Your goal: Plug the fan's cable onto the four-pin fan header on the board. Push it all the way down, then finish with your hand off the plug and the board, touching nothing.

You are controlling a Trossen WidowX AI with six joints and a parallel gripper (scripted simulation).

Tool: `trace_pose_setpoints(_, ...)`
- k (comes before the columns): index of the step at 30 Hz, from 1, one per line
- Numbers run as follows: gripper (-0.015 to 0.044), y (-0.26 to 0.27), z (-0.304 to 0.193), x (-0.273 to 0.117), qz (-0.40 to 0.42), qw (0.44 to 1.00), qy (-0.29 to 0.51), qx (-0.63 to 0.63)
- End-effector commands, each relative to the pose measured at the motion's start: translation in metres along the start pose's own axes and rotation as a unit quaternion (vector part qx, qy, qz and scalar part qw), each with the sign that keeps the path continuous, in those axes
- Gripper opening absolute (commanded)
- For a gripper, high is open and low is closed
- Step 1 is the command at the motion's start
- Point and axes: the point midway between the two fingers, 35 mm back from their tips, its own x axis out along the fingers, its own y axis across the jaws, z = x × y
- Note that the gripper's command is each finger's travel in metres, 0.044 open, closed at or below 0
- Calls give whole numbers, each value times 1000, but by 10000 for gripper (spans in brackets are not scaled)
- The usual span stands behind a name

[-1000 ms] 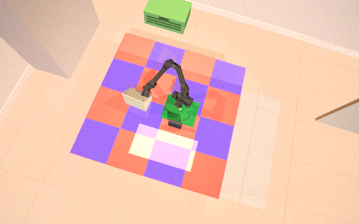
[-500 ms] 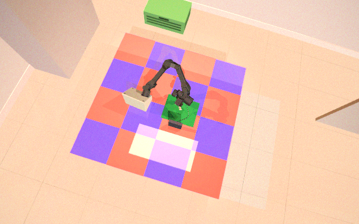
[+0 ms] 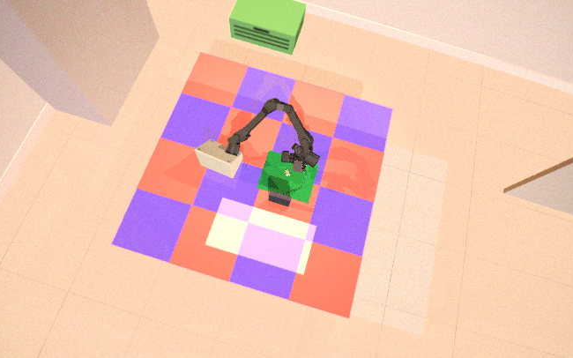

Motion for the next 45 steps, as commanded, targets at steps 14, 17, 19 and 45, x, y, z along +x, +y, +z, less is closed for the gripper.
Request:
trace_pose_setpoints(14,0,26,9,3,-31,987,-48,-152)
trace_pose_setpoints(17,0,24,10,7,-43,986,-63,-151)
trace_pose_setpoints(19,0,22,10,9,-50,985,-72,-150)
trace_pose_setpoints(45,0,7,19,34,-122,957,-225,-139)
